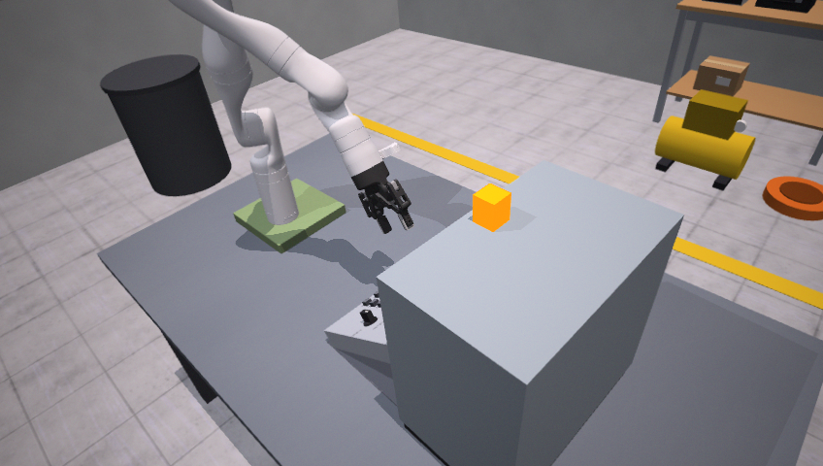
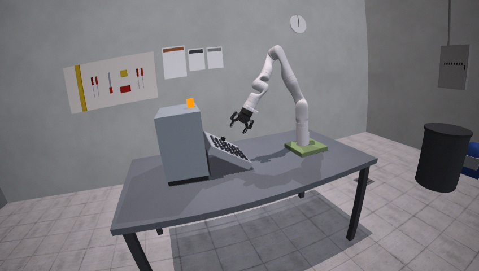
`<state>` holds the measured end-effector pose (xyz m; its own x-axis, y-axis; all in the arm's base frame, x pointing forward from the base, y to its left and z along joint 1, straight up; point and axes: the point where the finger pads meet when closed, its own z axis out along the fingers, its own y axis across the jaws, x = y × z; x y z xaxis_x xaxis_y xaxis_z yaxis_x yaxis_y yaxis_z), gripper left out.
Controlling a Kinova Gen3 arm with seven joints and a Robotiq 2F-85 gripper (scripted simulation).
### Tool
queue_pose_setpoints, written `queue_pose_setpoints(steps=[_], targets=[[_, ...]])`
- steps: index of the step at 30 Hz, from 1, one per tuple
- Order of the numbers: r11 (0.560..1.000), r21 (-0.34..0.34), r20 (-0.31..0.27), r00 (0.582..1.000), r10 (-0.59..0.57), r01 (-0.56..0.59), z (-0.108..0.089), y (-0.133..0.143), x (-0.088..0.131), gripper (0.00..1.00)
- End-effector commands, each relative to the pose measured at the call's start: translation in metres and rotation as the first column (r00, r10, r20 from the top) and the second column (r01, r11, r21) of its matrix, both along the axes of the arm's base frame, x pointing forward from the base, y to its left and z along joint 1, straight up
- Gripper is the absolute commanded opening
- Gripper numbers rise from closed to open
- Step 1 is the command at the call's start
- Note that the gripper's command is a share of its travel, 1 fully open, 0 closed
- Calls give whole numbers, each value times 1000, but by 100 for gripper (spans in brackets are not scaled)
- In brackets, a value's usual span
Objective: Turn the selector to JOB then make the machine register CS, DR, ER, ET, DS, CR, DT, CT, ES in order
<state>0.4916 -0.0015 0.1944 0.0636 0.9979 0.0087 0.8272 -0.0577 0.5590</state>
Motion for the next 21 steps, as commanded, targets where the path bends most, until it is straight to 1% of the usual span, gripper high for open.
queue_pose_setpoints(steps=[1,9,10,21], targets=[[1000,-3,-2,1000,2,-2,0,1,2,100],[1000,-5,-3,1000,3,-3,0,2,3,100],[1000,-5,-3,1000,3,-3,0,2,3,10],[1000,-5,-3,1000,3,-3,0,2,3,10]])
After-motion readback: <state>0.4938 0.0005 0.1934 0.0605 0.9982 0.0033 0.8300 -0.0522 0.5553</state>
